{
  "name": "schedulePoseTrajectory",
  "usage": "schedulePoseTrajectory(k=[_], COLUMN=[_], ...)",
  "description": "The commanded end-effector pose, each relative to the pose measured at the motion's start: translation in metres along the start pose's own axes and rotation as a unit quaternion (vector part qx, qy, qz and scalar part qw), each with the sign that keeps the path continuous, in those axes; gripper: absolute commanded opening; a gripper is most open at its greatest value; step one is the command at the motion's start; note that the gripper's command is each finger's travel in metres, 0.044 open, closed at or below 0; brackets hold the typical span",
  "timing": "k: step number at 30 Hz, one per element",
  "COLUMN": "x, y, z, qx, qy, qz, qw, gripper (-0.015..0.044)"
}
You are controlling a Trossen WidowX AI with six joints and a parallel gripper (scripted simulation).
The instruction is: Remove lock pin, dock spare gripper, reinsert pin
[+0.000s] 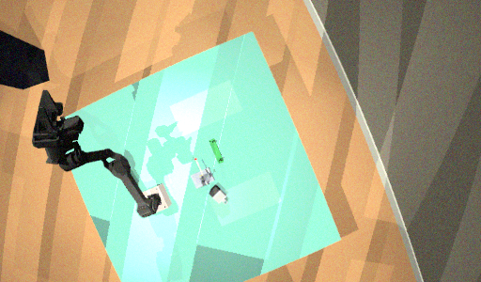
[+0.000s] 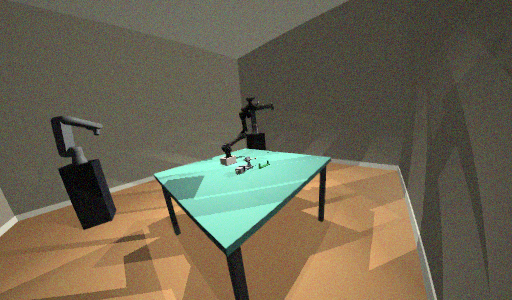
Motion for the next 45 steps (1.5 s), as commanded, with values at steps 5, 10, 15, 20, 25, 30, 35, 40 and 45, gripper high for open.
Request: schedulePoseTrajectory(k=[5,10,15,20,25,30,35,40,45], x=[0.026,0.091,0.157,0.205,0.261,0.314,0.359,0.394,0.417], y=[0.011,0.040,0.071,0.094,0.120,0.144,0.164,0.178,0.187], z=[-0.018,-0.048,-0.061,-0.061,-0.051,-0.026,0.012,0.061,0.117], qx=[0.024,0.075,0.115,0.139,0.167,0.183,0.186,0.176,0.152], qy=[-0.034,-0.118,-0.204,-0.270,-0.357,-0.444,-0.525,-0.597,-0.661], qz=[0.024,0.081,0.138,0.178,0.221,0.266,0.309,0.351,0.390], qw=[0.999,0.987,0.962,0.936,0.892,0.836,0.771,0.699,0.623], gripper=[0.0300,0.0300,0.0300,0.0300,0.0300,0.0300,0.0300,0.0300,0.0300])
Point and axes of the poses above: the point midway between the two fingers, 35 mm back from their tips, its own y axis back along the fingers, its own x axis across the jaws, z = x × y, the point moved 4 cm from there along y, back along the fingers, and after that the axes turned 3 degrees about y, right-handed, at the moved point
